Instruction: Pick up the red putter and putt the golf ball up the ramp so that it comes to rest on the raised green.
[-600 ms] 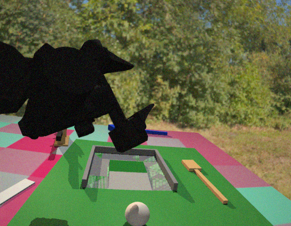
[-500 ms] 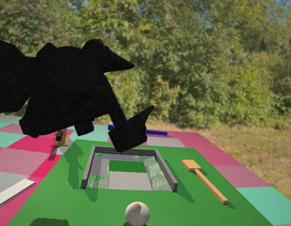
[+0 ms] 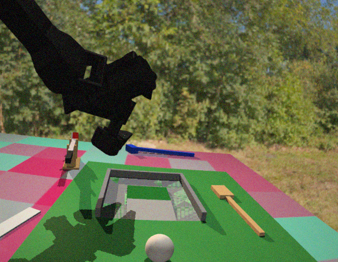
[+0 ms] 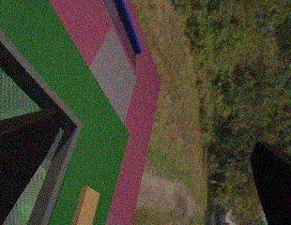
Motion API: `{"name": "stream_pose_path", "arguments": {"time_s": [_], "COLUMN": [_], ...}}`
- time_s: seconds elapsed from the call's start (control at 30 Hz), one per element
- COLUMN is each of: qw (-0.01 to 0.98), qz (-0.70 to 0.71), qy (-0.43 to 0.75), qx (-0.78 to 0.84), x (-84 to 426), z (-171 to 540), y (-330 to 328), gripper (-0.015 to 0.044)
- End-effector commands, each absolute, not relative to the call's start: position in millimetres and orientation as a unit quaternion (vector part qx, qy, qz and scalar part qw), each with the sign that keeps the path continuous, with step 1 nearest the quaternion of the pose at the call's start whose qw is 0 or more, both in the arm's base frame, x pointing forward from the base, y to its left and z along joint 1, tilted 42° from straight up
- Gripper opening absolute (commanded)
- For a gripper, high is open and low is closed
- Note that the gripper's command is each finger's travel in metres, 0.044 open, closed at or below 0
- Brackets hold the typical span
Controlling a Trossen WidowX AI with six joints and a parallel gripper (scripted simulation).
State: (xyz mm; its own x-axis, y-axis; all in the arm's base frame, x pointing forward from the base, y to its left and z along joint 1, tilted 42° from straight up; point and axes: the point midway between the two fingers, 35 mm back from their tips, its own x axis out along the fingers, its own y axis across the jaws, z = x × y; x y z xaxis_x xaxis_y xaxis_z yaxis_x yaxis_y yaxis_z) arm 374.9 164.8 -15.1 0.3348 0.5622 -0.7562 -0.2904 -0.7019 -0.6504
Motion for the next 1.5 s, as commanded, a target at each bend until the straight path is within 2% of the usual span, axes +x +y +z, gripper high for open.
{"name": "stream_pose_path", "arguments": {"time_s": [0.0,0.23,0.47,0.97,1.47], "qw": [0.380,0.335,0.262,0.258,0.258], "qz": [0.645,0.624,0.482,0.469,0.468], "qy": [0.105,0.340,0.524,0.533,0.533], "qx": [-0.655,-0.619,-0.651,-0.656,-0.656], "x": [324,264,210,207,210], "z": [-67,-106,-117,-116,-149], "y": [186,183,160,157,126], "gripper": [0.0440,0.0440,0.0440,0.0440,0.0440]}}
